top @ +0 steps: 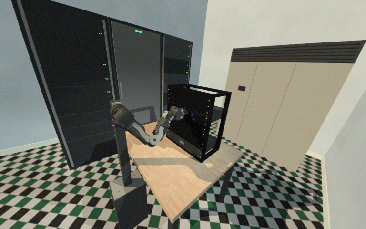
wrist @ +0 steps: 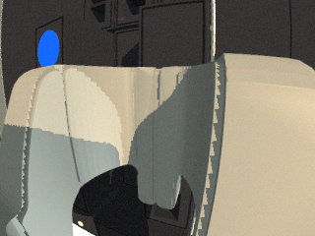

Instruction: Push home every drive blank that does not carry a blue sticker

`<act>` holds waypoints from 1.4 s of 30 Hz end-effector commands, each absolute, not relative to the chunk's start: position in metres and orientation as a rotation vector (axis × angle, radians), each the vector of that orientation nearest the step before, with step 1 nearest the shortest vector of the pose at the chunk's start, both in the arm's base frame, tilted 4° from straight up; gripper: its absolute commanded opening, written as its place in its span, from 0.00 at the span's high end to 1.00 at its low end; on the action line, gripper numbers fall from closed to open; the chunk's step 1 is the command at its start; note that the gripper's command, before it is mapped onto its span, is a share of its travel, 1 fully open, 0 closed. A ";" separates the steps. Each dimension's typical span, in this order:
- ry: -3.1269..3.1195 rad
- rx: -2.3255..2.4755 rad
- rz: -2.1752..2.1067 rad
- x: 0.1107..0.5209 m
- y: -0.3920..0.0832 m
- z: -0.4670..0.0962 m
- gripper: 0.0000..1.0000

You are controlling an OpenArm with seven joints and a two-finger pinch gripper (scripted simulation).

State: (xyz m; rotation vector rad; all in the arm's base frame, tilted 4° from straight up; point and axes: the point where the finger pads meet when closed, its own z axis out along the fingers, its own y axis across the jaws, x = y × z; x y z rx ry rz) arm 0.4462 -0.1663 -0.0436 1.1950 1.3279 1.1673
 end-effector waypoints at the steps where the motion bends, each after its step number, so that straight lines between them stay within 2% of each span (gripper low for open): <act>1: 1.321 1.178 1.177 0.446 -0.165 -0.039 1.00; 42: 1.323 1.181 1.176 0.460 -0.164 -0.038 1.00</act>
